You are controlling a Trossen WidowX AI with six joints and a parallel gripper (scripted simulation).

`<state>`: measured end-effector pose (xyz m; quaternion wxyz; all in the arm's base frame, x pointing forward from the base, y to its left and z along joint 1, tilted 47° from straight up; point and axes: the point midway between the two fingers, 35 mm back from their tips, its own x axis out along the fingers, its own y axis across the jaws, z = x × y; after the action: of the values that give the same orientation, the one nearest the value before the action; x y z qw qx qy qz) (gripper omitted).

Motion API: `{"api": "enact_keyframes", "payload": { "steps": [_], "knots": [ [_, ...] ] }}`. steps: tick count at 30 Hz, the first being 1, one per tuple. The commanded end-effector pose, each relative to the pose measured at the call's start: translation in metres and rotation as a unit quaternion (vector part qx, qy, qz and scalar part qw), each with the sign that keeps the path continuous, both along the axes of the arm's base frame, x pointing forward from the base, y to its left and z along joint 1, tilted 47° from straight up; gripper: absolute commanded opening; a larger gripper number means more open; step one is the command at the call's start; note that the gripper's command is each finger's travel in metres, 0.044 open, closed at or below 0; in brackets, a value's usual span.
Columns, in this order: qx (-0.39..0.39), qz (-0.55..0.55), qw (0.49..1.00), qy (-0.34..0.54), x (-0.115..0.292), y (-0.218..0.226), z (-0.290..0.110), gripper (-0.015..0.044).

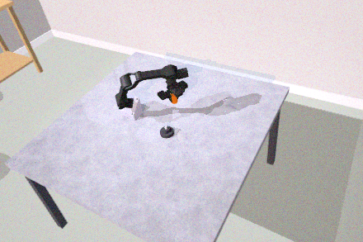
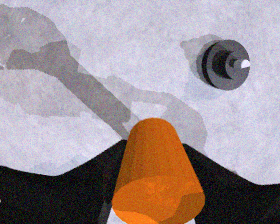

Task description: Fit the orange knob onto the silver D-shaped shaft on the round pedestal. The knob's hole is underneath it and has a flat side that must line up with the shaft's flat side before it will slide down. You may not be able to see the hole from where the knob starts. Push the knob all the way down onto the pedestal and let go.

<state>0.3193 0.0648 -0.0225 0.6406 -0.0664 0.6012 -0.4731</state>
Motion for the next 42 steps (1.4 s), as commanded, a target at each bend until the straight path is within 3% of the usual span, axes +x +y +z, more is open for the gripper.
{"api": "enact_keyframes", "payload": {
  "steps": [1, 42],
  "knots": [
    [0.002, 0.004, 1.000, -0.002, 0.003, -0.011, 0.008, 0.0000],
    [-0.008, 0.002, 1.000, -0.001, -0.006, -0.132, 0.068, 0.0000]
  ]
}}
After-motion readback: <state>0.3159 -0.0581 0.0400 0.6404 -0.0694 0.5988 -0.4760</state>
